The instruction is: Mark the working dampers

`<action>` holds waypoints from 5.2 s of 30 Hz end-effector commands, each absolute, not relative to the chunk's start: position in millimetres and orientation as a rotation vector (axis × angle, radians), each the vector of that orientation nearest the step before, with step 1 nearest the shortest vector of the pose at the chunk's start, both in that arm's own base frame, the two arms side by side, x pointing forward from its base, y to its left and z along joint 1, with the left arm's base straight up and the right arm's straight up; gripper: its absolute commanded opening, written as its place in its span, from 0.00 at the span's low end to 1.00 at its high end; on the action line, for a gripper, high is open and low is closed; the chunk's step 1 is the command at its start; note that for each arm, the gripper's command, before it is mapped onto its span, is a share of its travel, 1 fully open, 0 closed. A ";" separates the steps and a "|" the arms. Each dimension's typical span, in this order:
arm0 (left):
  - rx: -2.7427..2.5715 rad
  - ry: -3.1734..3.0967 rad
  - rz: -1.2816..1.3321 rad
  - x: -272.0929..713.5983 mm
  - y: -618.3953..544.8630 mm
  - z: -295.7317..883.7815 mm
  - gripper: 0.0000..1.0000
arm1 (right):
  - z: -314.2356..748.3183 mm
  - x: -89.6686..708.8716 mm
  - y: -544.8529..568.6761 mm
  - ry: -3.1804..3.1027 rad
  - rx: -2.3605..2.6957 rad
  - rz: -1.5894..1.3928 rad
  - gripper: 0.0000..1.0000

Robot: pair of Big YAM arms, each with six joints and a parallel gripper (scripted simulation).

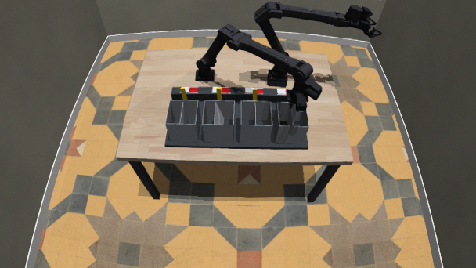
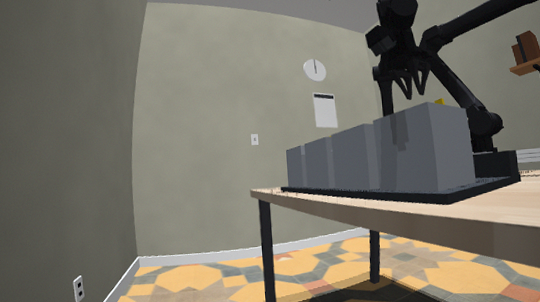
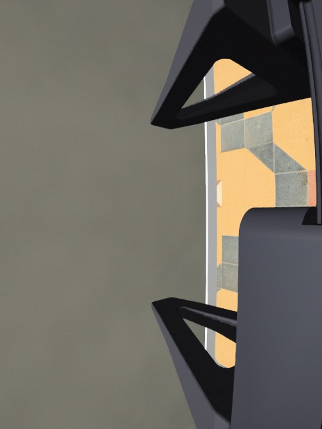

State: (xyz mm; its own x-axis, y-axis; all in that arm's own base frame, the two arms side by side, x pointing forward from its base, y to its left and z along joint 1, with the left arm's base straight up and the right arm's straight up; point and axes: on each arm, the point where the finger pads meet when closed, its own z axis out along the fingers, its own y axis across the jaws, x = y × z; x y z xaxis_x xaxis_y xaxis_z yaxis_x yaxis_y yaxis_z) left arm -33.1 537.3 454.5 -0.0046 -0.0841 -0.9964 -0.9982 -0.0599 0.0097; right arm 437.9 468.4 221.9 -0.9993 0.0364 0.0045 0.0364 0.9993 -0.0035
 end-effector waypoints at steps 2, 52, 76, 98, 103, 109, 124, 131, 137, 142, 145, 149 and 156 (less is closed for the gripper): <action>-1.248 1.183 1.248 -28.6 544.1 500.5 1.00 | 242.2 450.3 475.5 -3.174 -0.055 -0.060 0.36; -1.248 1.183 1.248 -28.6 544.1 500.5 1.00 | 237.9 448.5 473.6 -3.167 -0.055 -0.046 0.36; -1.248 1.183 1.248 -28.6 544.1 500.5 1.00 | 237.9 448.5 473.6 -3.167 -0.055 -0.046 0.36; -1.248 1.183 1.248 -28.6 544.1 500.5 1.00 | 237.9 448.5 473.6 -3.167 -0.055 -0.046 0.36; -1.248 1.183 1.248 -28.6 544.1 500.5 1.00 | 237.9 448.5 473.6 -3.167 -0.055 -0.046 0.36; -1.248 1.183 1.248 -28.6 544.1 500.5 1.00 | 237.9 448.5 473.6 -3.167 -0.055 -0.046 0.36; -1.248 1.183 1.248 -28.6 544.1 500.5 1.00 | 237.9 448.5 473.6 -3.167 -0.056 -0.046 0.00; -1.248 1.183 1.248 -28.6 544.1 500.5 1.00 | 237.9 448.5 473.6 -3.167 -0.056 -0.046 0.00; -1.248 1.183 1.248 -28.6 544.1 500.5 1.00 | 237.9 448.5 473.6 -3.167 -0.056 -0.046 0.00; -1.248 1.183 1.248 -28.6 544.1 500.5 1.00 | 237.9 448.5 473.6 -3.167 -0.056 -0.046 0.00; -1.248 1.183 1.248 -28.6 544.1 500.5 1.00 | 237.9 448.5 473.6 -3.167 -0.056 -0.046 0.00; -1.248 1.183 1.248 -28.6 544.1 500.5 1.00 | 237.8 448.5 473.6 -3.167 -0.030 -0.046 0.00; -1.248 1.183 1.248 -28.6 544.1 500.5 1.00 | 237.5 448.1 473.2 -3.162 0.192 -0.042 0.00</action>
